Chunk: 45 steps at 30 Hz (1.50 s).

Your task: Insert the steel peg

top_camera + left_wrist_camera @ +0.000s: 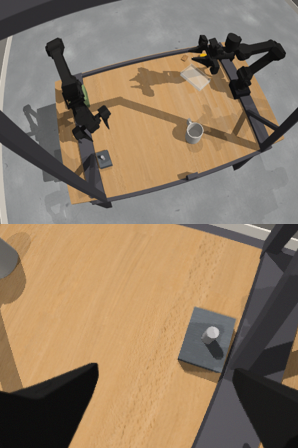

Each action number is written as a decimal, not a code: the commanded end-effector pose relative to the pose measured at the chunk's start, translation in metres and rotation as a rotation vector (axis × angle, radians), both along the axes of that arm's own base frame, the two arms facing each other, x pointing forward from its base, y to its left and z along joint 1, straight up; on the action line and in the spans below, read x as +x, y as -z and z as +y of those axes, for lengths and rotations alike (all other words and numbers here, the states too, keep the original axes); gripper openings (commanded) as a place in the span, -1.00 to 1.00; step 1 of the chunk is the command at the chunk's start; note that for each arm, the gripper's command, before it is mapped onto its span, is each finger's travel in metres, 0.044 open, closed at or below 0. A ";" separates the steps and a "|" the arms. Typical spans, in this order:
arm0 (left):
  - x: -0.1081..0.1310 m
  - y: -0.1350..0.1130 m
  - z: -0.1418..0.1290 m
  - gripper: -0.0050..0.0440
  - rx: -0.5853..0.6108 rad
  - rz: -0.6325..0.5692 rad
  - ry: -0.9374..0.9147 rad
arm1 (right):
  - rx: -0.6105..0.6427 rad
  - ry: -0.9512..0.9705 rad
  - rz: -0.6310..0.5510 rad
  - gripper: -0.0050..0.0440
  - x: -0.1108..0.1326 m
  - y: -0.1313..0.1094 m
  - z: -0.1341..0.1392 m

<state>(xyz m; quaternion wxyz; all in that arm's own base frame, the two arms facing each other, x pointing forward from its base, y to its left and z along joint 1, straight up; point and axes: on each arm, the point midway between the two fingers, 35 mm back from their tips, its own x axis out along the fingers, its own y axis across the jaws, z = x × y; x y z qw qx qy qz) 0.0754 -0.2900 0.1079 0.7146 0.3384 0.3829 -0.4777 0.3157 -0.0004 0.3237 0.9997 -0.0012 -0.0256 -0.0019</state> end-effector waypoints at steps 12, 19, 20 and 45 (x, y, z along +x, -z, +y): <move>0.083 -0.085 0.112 1.00 -0.304 -0.320 -0.371 | 0.002 -0.004 -0.019 0.02 -0.002 -0.007 0.000; 0.107 -0.109 0.142 1.00 -0.398 -0.421 -0.473 | 0.002 -0.004 -0.019 0.02 -0.002 -0.007 0.000; 0.112 -0.112 0.148 1.00 -0.411 -0.438 -0.498 | 0.002 -0.004 -0.019 0.02 -0.002 -0.007 0.000; 0.232 -0.216 0.282 1.00 -0.761 -0.869 -1.008 | 0.002 -0.004 -0.019 0.02 -0.002 -0.007 0.000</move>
